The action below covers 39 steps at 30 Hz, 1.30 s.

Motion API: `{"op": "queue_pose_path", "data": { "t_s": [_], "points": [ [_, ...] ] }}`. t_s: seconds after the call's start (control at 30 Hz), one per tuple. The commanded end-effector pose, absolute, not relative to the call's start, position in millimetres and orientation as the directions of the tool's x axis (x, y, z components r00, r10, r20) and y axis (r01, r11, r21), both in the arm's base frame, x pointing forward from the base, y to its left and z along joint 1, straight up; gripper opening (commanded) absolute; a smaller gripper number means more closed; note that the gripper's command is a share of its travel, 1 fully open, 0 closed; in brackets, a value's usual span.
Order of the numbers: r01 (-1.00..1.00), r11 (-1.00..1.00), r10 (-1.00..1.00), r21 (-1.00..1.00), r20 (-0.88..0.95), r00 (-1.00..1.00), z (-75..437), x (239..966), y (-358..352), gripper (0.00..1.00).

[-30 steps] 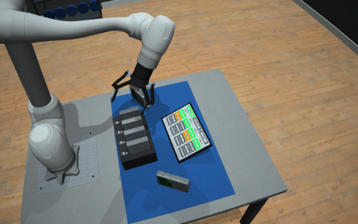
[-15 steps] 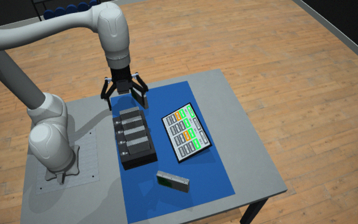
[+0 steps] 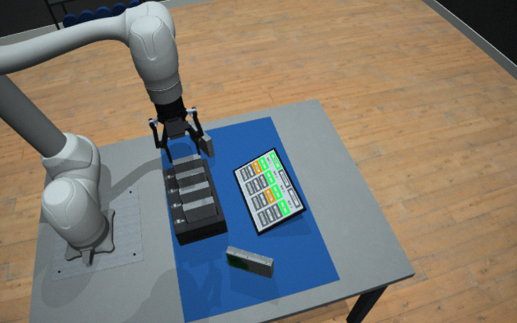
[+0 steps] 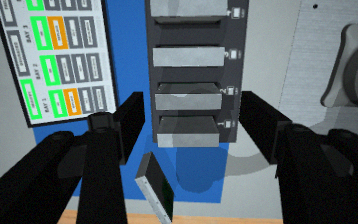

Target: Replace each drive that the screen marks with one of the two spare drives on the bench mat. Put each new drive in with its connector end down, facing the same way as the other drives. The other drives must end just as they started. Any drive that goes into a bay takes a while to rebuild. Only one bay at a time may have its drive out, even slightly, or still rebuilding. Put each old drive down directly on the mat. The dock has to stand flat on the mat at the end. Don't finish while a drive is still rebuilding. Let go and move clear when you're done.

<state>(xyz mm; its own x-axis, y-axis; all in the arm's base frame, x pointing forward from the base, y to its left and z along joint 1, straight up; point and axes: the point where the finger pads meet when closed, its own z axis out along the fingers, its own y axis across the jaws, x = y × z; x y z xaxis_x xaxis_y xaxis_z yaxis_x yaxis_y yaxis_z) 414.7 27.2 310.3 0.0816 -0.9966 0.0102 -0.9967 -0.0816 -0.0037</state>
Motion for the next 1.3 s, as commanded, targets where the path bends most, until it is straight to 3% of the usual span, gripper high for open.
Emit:
{"op": "queue_pose_path", "data": {
  "t_s": [0.0,0.9,1.2,1.27],
  "points": [
    [-0.997,-0.082,-0.997,-0.005,0.01,0.082,310.7,414.9,27.2,0.1],
    [-0.996,-0.087,-0.996,-0.005,0.01,0.087,309.9,416.7,30.1,0.1],
    [-0.931,-0.366,-0.931,-0.001,0.002,0.366,273.5,459.8,154.7,0.1],
    [-0.931,-0.366,-0.931,-0.001,0.002,0.366,273.5,459.8,154.7,0.1]
  ]
}}
